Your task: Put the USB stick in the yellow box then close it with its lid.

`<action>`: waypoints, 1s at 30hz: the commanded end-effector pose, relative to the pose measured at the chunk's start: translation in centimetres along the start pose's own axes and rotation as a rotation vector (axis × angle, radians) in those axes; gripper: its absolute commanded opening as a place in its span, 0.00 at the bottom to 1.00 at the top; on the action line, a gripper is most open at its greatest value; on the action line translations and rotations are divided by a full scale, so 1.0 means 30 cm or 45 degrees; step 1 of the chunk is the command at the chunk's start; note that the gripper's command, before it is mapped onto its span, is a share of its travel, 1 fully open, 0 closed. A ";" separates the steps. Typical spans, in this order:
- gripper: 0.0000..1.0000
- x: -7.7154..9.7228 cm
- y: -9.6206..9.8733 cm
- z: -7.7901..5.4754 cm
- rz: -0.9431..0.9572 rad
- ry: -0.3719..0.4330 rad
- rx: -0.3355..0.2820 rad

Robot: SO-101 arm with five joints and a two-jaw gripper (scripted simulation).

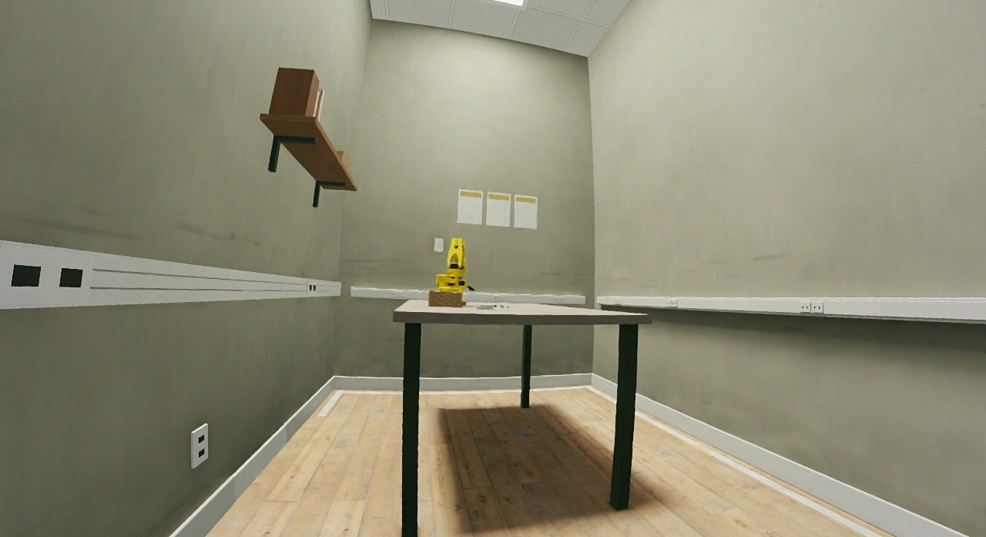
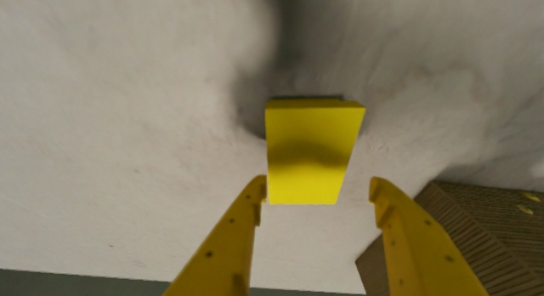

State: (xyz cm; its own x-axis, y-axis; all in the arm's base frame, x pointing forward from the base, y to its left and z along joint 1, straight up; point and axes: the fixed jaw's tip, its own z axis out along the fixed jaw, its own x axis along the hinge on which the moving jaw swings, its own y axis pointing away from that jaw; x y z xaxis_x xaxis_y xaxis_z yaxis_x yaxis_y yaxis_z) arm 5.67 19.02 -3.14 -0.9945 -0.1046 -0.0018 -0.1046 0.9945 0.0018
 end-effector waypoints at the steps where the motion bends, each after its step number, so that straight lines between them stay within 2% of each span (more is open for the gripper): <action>1: 0.30 -0.001 -0.007 -0.031 -0.004 0.000 -0.002; 7: 0.30 0.000 -0.012 -0.066 -0.004 0.000 -0.003; 15: 0.30 0.001 -0.016 -0.089 -0.004 -0.001 -0.004; 30: 0.30 0.001 -0.015 -0.101 -0.004 -0.001 -0.005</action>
State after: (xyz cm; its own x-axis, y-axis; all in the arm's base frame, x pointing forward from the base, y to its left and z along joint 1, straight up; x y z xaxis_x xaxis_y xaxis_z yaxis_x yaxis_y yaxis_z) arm 5.59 18.62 -0.40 -0.9945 -0.1049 -0.0020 -0.1049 0.9945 0.0023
